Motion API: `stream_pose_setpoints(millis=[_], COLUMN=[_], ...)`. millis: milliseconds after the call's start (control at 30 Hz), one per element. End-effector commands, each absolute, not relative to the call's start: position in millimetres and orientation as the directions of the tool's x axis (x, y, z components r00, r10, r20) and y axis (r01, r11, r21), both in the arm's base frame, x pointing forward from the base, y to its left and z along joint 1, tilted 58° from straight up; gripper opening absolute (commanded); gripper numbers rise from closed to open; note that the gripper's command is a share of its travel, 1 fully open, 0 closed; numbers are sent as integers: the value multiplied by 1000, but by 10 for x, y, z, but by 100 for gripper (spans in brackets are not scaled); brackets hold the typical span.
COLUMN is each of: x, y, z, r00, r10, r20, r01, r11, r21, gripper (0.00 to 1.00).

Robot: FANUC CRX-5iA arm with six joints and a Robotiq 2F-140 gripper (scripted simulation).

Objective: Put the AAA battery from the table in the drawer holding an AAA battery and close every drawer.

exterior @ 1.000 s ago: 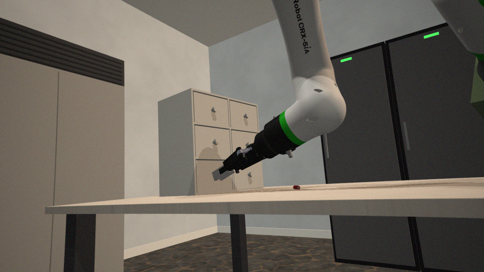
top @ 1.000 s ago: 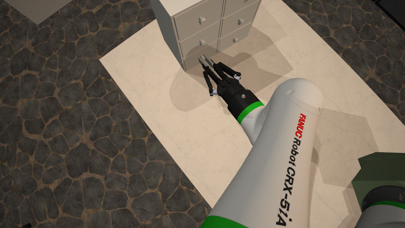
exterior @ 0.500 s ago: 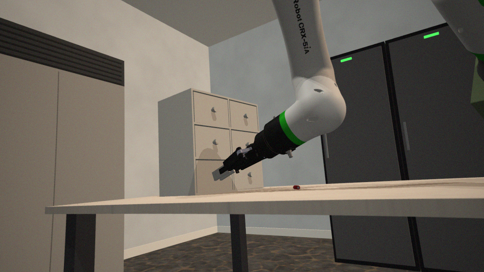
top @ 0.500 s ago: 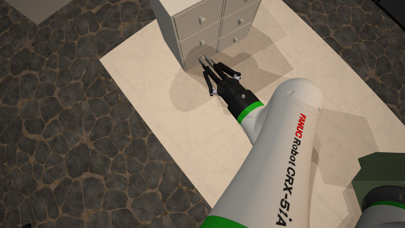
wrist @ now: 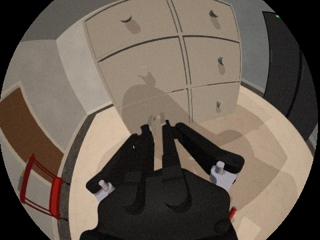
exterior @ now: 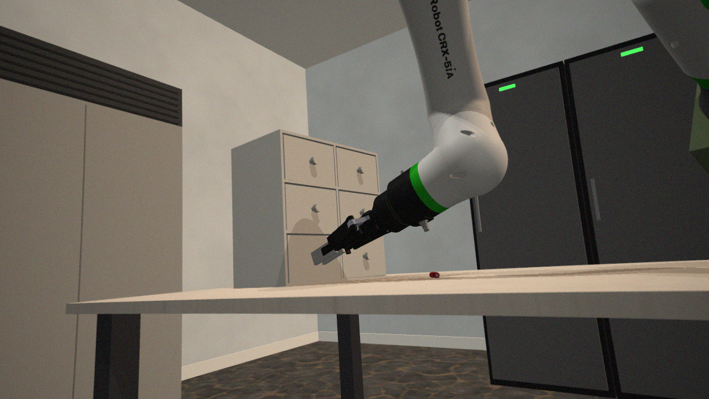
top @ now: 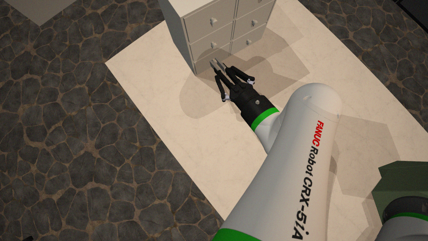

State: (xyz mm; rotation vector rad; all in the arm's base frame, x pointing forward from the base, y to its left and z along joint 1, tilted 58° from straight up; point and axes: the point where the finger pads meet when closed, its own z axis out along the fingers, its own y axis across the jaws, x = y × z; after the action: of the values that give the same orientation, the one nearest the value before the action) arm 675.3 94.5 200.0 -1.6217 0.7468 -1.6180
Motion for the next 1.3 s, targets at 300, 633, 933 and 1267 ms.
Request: stream_pose_setpoints(millis=[300,633,933,1267], x=[6705,6632,6521,6409], y=[953,968,991,1014], z=[1988,1970,1942,1914], r00=[46,46,46,46], r10=[-813,-813,-813,-813], r20=[581,581,581,581], r01=[85,85,85,85], r11=[-576,-576,-576,-576], r21=[-813,-813,-813,-813], gripper=[8,8,8,8])
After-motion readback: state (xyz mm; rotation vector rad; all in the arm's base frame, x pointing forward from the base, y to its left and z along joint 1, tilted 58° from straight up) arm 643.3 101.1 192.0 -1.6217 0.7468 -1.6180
